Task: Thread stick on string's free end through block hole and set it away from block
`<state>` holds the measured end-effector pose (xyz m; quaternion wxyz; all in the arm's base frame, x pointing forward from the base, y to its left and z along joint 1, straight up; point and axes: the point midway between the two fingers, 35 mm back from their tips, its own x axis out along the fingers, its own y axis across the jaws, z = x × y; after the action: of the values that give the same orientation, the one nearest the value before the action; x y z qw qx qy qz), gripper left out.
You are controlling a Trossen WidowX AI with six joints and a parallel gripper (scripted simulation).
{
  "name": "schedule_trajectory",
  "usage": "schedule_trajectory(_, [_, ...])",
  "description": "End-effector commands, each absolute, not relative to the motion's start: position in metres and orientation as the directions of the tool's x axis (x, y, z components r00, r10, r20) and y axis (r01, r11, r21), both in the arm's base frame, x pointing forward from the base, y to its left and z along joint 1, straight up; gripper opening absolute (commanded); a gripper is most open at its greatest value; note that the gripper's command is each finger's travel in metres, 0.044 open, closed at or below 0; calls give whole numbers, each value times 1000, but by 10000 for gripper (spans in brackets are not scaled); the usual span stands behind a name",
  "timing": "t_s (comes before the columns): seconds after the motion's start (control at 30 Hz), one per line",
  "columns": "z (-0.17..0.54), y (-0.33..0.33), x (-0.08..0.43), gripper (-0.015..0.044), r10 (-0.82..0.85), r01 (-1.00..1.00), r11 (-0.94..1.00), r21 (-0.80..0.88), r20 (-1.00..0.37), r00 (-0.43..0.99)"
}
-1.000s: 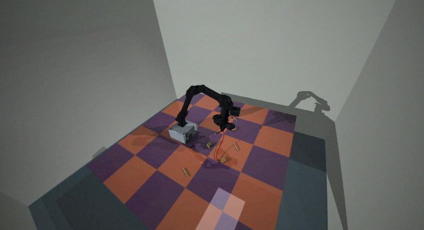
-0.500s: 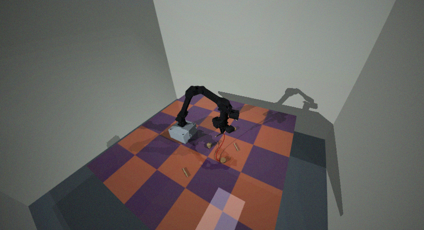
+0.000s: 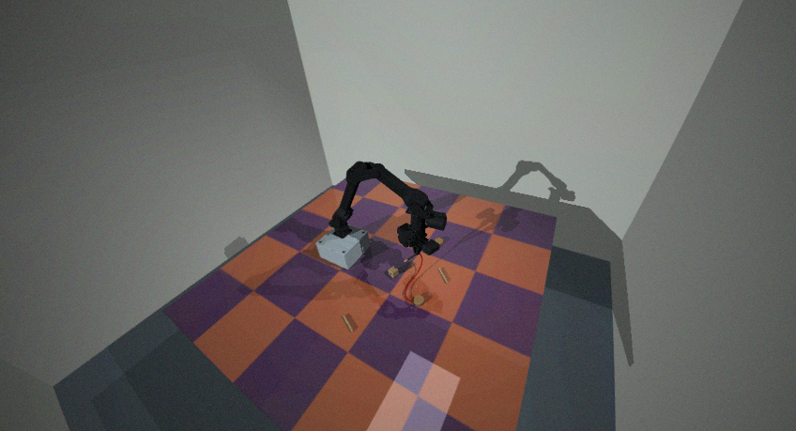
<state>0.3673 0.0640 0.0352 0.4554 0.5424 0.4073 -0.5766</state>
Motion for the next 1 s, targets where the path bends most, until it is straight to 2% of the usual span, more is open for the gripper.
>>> schedule_trajectory(0.0, [30, 62, 367, 0, -60, 968, -249, 24, -998, 9])
schedule_trajectory(0.97, [14, 71, 373, 0, 6, 970, -240, 35, -999, 37])
